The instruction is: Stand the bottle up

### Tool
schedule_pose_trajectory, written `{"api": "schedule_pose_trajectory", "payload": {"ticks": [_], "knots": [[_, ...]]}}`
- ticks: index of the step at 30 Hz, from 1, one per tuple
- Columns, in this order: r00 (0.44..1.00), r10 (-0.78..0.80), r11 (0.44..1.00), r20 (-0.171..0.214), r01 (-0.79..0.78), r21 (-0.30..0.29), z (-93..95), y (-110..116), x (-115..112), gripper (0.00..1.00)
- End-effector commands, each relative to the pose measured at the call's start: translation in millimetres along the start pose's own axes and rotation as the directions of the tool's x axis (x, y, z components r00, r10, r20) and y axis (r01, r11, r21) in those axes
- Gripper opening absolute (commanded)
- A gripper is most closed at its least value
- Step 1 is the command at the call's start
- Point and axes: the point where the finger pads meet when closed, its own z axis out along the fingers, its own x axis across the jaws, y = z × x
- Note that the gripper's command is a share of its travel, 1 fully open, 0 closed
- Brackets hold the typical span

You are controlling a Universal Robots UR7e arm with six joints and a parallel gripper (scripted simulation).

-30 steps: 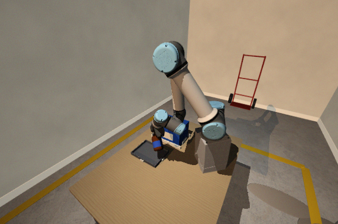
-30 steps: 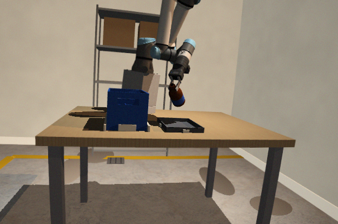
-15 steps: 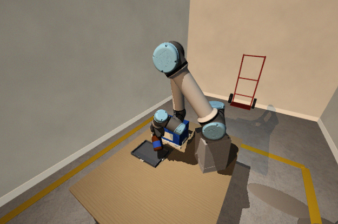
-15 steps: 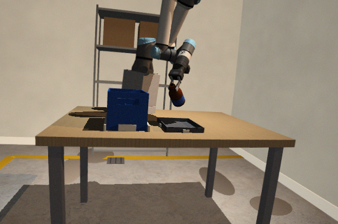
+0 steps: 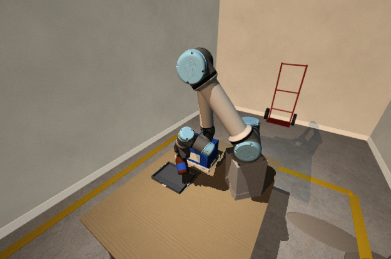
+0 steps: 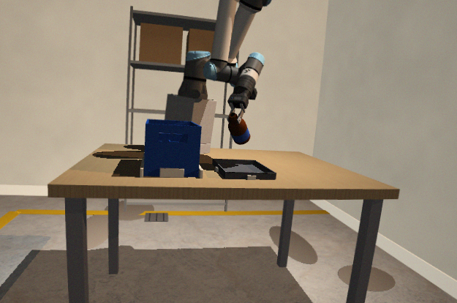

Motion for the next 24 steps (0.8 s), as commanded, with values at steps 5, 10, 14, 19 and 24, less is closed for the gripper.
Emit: {"api": "schedule_pose_trajectory", "payload": {"ticks": [5, 10, 14, 19, 24], "knots": [[1.0, 0.0, 1.0, 0.0, 0.0, -0.021, 0.3, 0.5, 0.5, 0.0], [1.0, -0.002, 0.999, 0.001, 0.002, -0.048, 0.7, 0.5, 0.7, 0.0], [1.0, -0.002, 0.998, 0.001, 0.002, -0.062, 0.9, 0.5, 0.8, 0.0], [1.0, -0.002, 0.995, 0.001, 0.002, -0.098, 0.9, 0.3, 0.9, 0.0], [1.0, -0.001, 0.991, 0.001, 0.001, -0.131, 0.6, 0.0, 0.8, 0.0]]}}
